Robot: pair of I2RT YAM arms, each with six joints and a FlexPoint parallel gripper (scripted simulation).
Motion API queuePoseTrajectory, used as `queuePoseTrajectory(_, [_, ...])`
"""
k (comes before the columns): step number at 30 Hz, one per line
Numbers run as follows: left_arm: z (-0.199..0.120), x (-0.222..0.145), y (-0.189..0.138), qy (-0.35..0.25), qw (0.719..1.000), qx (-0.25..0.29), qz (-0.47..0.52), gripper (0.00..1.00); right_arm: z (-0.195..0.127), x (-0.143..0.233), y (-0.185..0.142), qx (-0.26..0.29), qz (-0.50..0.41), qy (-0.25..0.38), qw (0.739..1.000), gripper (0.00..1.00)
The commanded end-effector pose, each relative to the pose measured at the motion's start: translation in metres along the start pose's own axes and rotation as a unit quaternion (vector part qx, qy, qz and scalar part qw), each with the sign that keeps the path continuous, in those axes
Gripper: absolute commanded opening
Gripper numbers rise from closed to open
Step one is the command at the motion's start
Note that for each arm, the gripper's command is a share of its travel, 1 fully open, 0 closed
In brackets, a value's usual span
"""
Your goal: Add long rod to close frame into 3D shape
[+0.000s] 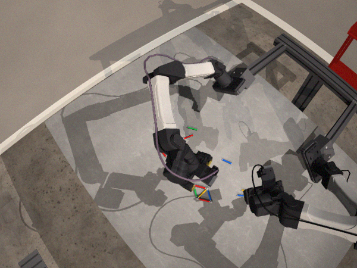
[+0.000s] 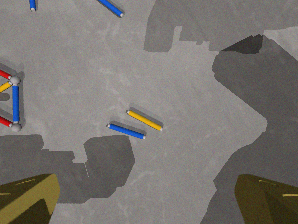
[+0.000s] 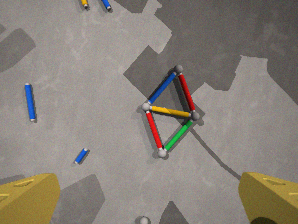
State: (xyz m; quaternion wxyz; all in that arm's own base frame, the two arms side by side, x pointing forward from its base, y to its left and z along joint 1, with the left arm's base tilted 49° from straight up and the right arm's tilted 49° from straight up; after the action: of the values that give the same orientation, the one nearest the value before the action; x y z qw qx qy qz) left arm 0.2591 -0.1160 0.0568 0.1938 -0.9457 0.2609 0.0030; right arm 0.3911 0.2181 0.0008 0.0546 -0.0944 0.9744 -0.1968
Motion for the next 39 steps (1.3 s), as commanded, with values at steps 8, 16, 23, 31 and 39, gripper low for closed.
queuePoseTrajectory(8, [-0.003,0.014,-0.015,-0.008,1.000,0.020,0.005,1.00,-0.015,-0.013,0.003,-0.024,-0.001,-0.055,0.998,1.00])
queuePoseTrajectory(16, [-0.006,0.027,-0.021,-0.003,1.000,0.019,-0.004,0.89,-0.042,0.000,0.014,-0.102,0.031,-0.084,0.991,1.00])
queuePoseTrajectory(23, [-0.004,0.038,-0.013,0.016,0.998,0.031,-0.048,0.33,-0.071,0.023,0.014,-0.185,0.060,-0.108,0.975,1.00])
queuePoseTrajectory(31, [0.034,0.066,0.020,0.027,0.974,0.083,-0.207,0.30,-0.108,0.086,0.003,-0.308,0.080,-0.129,0.939,1.00])
queuePoseTrajectory(39, [0.088,0.079,0.065,0.044,0.935,0.136,-0.324,0.30,-0.117,0.125,-0.005,-0.364,0.083,-0.135,0.918,1.00])
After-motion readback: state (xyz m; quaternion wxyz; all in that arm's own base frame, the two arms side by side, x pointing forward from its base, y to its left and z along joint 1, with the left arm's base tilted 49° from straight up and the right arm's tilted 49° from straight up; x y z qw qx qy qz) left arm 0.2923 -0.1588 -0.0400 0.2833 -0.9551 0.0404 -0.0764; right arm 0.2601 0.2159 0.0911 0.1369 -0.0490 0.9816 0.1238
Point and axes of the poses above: on each arm, the point where the finger pads meet when closed, its own z axis out along the fingers, its own x axis across the jaws, y = z × x, the point moved 7 cm from there along -z, back along the fingers, and after that the axes turned 3 degrees about z, right-handed, at the moved point
